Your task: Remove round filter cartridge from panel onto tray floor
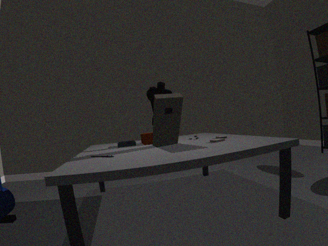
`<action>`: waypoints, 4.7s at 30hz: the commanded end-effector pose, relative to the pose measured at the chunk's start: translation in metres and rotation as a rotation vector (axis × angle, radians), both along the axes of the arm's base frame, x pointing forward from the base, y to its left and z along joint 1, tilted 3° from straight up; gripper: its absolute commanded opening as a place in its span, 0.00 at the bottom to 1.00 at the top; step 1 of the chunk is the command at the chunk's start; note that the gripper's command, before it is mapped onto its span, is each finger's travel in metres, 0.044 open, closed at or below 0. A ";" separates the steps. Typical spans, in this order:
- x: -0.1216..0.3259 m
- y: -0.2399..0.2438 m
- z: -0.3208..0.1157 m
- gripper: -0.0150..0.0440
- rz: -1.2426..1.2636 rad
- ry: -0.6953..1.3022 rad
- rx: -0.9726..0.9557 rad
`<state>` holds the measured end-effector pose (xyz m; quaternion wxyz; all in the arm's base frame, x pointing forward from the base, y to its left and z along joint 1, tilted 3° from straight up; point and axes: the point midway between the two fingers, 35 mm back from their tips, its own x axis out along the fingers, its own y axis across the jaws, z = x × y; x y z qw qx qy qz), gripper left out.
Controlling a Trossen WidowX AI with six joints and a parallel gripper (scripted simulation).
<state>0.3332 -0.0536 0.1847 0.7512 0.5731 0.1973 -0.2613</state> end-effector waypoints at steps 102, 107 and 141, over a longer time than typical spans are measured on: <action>-0.056 0.014 0.044 0.25 -0.357 -0.101 0.491; -0.056 0.014 0.044 0.25 -0.357 -0.101 0.491; -0.092 0.018 -0.020 0.41 -0.357 -0.088 0.486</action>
